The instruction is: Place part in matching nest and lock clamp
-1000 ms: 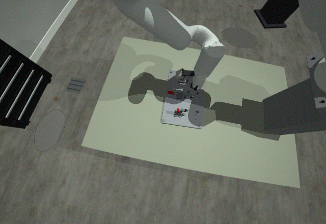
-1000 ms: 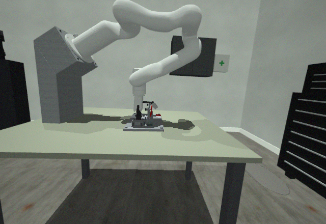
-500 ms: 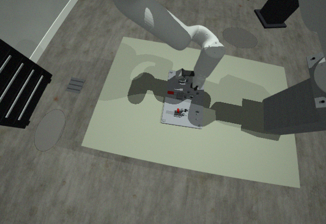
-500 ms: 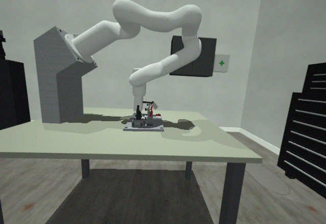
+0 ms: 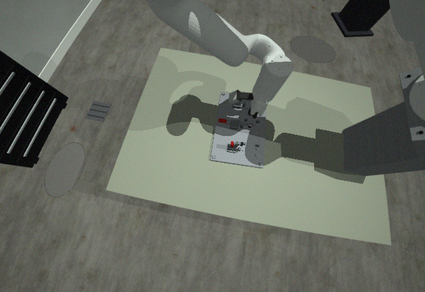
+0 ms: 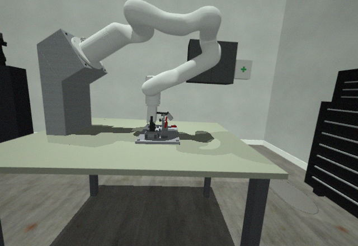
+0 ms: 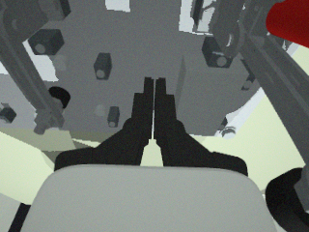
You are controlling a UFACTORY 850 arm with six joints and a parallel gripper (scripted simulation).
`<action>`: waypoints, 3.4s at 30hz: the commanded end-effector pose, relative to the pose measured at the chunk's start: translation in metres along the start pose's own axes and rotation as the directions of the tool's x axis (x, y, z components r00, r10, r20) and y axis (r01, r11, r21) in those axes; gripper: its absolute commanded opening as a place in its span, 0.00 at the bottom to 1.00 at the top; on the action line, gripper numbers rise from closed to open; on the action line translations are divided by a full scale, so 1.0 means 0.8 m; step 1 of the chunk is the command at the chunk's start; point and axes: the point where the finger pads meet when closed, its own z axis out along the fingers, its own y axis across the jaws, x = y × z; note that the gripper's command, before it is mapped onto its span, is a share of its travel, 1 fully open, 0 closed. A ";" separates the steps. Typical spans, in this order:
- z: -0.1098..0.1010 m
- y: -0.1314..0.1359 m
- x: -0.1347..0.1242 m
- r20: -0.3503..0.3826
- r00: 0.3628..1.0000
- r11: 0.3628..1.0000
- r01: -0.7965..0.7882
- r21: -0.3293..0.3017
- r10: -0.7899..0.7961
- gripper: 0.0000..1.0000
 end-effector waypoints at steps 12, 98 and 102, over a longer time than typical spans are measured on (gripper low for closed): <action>0.000 0.000 0.000 0.000 1.000 1.000 0.000 0.000 0.000 0.00; -0.117 -0.014 0.000 0.000 1.000 1.000 0.000 0.000 0.000 0.47; -0.168 -0.014 0.000 0.000 1.000 1.000 0.000 0.000 0.000 0.47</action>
